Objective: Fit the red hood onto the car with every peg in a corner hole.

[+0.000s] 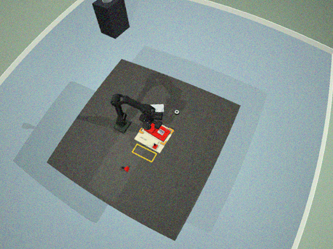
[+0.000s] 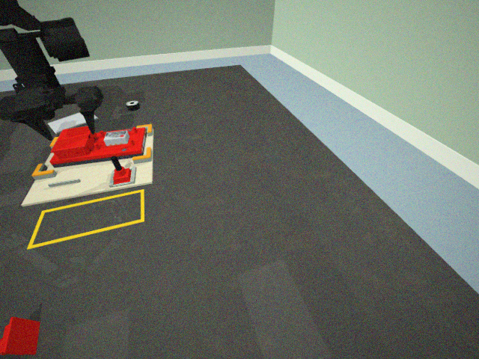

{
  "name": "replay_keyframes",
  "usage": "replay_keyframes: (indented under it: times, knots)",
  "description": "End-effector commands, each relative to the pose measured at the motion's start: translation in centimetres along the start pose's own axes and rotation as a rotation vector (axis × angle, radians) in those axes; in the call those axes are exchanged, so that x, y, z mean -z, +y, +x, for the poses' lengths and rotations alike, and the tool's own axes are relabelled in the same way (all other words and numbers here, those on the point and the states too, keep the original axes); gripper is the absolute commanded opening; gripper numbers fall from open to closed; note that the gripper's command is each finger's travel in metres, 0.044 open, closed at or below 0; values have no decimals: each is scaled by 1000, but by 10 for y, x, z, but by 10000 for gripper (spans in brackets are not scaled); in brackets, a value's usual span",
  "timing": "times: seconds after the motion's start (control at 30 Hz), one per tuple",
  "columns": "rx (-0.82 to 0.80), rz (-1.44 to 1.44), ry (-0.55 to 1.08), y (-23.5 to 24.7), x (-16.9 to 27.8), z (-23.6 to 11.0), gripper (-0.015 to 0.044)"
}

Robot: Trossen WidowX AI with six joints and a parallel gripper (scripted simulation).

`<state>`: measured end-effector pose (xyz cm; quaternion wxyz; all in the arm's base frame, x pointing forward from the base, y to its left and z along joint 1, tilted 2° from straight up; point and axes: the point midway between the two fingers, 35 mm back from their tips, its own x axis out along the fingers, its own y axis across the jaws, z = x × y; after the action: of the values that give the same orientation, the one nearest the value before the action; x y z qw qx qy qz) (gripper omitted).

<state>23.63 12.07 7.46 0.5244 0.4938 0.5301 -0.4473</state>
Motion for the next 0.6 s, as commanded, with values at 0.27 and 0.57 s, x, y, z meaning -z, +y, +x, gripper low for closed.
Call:
replay_keyframes:
  times: [0.27,0.57]
  knots:
    - [-2,0,-5,0,-1,6,440]
    - [-2,0,-5,0,-1,11,440]
